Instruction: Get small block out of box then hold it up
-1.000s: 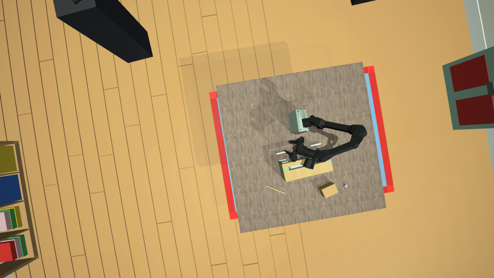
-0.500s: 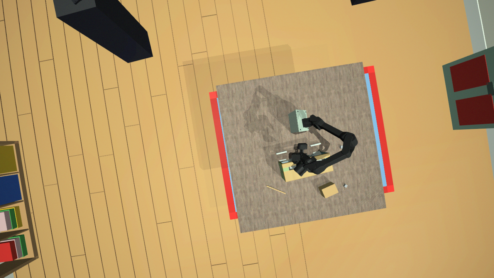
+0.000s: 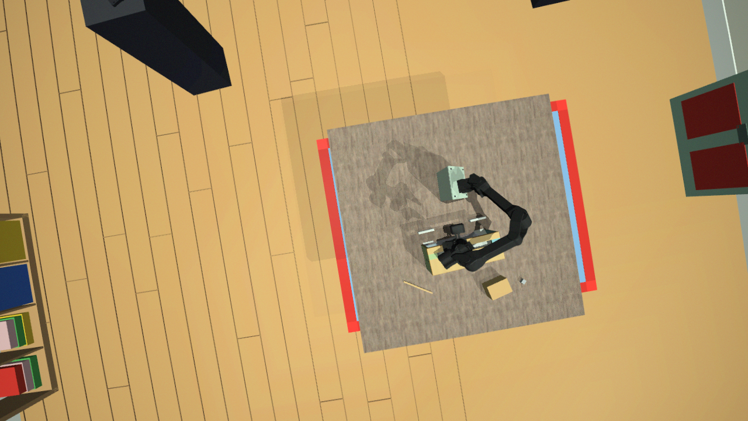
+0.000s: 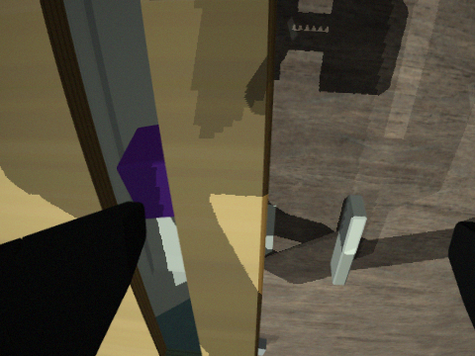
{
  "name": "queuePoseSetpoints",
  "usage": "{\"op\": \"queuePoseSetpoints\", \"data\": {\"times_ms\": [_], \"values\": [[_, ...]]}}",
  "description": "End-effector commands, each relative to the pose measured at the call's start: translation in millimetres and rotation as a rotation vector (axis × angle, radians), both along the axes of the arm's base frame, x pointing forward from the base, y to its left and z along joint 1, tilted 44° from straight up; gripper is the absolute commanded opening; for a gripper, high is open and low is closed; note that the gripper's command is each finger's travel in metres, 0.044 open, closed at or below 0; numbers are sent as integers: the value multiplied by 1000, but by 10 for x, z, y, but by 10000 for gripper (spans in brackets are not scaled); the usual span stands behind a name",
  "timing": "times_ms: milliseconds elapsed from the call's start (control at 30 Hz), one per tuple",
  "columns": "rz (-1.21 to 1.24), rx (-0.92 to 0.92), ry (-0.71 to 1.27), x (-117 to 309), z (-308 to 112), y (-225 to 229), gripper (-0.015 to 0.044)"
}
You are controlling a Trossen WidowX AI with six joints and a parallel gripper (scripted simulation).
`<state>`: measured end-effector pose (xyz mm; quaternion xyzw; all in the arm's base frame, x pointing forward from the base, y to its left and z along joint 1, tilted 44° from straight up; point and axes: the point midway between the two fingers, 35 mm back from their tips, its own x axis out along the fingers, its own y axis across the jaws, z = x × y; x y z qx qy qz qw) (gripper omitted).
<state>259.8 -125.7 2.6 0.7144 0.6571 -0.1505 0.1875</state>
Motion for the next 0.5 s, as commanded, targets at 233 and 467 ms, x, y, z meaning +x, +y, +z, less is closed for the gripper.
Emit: {"op": "queuePoseSetpoints", "data": {"times_ms": [233, 467], "values": [[-2, -1, -11, 56, -104, 98, 400], [-2, -1, -11, 80, -184, 180, 400]]}}
